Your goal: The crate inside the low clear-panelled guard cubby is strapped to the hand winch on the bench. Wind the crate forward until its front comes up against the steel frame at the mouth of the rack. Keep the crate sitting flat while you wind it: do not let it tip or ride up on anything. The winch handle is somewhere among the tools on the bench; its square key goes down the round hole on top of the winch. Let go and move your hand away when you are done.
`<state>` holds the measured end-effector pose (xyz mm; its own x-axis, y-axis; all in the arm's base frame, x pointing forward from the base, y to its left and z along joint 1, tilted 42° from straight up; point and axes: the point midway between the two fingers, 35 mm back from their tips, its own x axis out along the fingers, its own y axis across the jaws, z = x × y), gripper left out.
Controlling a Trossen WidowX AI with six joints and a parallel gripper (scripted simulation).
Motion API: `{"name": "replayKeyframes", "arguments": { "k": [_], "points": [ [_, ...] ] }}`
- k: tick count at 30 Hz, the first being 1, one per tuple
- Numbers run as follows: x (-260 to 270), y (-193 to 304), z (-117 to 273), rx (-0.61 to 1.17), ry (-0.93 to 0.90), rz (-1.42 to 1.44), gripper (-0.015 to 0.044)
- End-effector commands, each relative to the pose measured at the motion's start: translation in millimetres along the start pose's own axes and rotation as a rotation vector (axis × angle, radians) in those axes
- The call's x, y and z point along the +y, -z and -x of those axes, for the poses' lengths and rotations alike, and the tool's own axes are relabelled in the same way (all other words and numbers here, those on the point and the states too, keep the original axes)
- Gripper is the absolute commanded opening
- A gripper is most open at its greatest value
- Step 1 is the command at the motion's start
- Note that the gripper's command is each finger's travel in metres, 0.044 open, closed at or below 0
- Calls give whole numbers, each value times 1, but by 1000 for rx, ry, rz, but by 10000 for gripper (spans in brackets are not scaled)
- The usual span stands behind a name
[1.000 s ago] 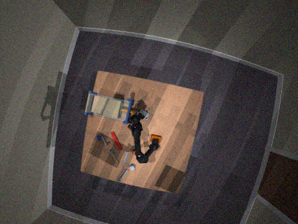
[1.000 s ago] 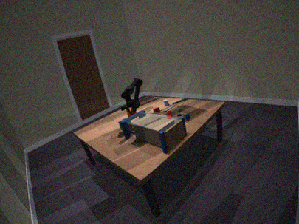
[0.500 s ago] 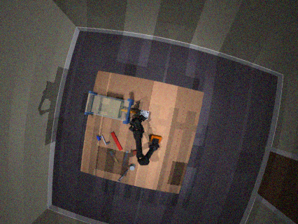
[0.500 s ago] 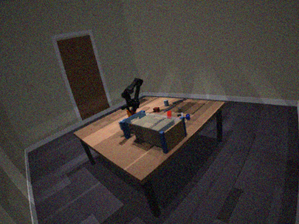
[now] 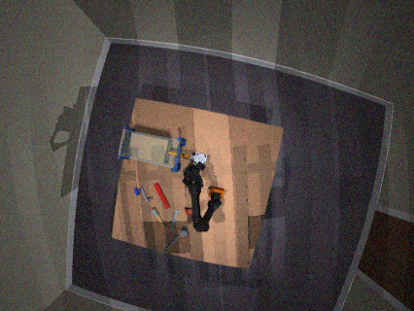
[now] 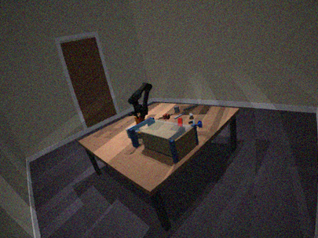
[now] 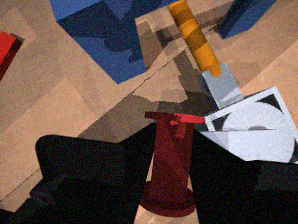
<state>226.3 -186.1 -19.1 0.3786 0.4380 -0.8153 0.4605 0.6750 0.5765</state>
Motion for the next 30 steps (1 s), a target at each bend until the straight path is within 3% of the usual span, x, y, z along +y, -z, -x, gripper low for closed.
{"name": "replayKeyframes", "arguments": {
  "k": [1, 30],
  "points": [
    [-3, 14, 2, 24, 6, -17, 0],
    [-29, 52, 20, 27, 9, -19, 0]
  ]
}}
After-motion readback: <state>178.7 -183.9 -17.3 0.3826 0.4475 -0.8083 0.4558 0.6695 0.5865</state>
